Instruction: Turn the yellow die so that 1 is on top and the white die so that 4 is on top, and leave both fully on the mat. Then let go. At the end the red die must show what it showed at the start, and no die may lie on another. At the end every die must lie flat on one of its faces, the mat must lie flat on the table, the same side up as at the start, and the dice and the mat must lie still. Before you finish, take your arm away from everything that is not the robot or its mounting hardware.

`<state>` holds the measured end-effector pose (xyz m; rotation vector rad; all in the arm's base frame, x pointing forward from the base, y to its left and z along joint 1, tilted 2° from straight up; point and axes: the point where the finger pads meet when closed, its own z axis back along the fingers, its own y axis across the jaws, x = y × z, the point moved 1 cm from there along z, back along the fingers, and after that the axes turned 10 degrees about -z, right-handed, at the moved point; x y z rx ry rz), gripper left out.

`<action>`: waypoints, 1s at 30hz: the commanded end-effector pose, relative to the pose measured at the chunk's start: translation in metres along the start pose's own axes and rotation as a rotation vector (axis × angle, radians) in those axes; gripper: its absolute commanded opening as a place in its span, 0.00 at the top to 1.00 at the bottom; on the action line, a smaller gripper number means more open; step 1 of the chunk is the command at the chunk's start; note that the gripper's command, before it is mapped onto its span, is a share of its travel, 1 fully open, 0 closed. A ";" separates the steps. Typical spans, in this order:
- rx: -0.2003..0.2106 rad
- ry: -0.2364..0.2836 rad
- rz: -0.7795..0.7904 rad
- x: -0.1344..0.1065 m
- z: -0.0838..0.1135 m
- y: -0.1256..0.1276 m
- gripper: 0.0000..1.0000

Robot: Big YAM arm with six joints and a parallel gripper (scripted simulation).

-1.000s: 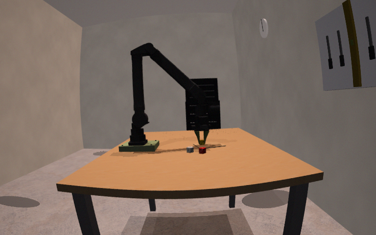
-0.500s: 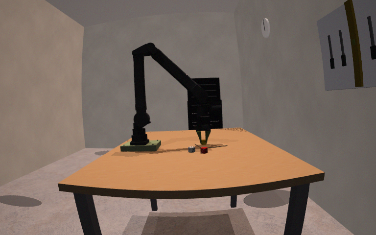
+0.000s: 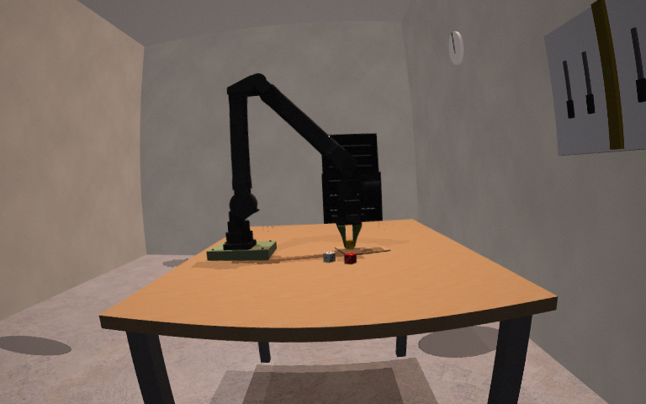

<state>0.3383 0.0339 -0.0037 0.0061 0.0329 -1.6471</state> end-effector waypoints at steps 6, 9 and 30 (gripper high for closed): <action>0.048 0.007 0.033 -0.009 0.012 0.018 0.80; 0.048 0.007 0.032 -0.009 0.012 0.018 0.80; 0.023 0.003 0.032 -0.007 0.000 0.009 0.80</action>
